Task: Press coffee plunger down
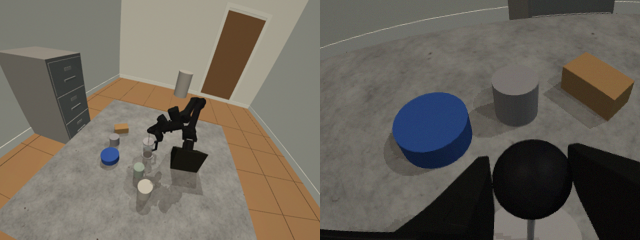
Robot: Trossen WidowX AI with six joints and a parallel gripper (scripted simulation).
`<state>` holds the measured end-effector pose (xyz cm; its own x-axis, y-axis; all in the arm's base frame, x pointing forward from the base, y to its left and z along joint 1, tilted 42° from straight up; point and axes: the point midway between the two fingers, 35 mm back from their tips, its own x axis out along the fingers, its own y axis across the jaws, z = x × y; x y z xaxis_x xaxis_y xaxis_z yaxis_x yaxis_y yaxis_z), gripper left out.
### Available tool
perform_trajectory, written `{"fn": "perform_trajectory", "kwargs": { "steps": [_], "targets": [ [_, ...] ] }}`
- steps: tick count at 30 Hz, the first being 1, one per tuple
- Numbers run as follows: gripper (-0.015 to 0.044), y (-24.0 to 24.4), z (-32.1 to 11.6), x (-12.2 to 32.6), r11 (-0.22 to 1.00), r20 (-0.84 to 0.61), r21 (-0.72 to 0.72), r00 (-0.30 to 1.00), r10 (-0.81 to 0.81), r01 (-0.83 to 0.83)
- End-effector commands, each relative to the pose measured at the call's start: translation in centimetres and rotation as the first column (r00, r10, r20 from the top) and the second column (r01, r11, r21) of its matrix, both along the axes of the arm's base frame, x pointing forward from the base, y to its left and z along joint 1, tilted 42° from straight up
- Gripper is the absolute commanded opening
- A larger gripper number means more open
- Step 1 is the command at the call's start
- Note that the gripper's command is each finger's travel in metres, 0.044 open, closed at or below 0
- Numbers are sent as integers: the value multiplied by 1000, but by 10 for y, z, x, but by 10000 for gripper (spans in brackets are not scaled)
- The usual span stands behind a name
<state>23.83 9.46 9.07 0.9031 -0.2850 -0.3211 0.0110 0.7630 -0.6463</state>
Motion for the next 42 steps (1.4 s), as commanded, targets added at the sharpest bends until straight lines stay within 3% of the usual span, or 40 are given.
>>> {"fn": "perform_trajectory", "kwargs": {
  "steps": [1, 42],
  "targets": [
    [127, -8, -19, -1, 1000, -39, -11, 999, 5, -5],
    [127, -38, -52, 21, 1000, -17, -19, 1000, 18, -18]
  ]
}}
